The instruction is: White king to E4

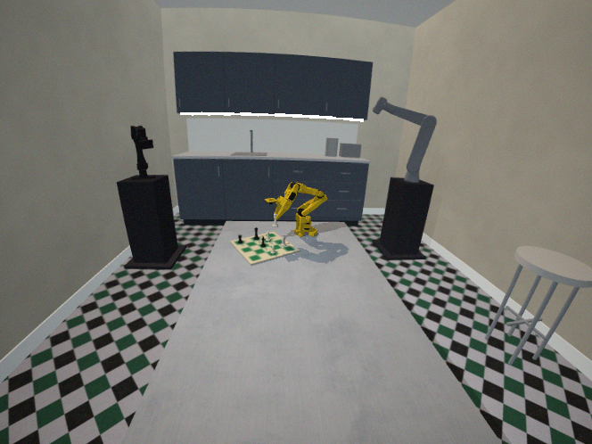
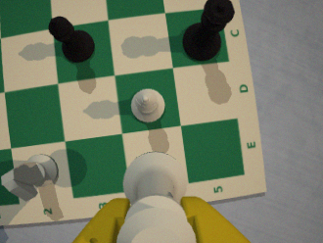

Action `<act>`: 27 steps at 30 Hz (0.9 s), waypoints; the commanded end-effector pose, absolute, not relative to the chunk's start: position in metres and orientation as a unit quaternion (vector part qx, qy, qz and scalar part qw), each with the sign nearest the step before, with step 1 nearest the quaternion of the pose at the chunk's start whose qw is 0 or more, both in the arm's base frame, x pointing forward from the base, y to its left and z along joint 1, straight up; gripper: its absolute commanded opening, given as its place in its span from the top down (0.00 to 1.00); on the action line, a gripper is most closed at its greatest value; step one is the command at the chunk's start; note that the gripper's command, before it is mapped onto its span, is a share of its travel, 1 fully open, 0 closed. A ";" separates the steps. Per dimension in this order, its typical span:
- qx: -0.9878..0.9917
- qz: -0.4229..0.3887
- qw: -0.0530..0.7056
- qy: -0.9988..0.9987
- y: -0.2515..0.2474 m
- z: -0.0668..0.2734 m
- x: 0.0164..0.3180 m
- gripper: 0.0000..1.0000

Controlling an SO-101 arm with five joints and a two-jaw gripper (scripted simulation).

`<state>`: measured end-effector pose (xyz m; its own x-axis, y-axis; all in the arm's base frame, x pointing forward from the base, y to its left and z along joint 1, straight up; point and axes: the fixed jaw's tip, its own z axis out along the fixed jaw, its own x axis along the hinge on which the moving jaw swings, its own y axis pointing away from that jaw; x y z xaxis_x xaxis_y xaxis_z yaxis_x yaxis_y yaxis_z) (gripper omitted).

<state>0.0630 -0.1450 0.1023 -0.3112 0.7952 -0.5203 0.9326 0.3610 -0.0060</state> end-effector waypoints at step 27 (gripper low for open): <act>0.538 -0.153 0.219 0.799 -0.145 0.067 0.064 1.00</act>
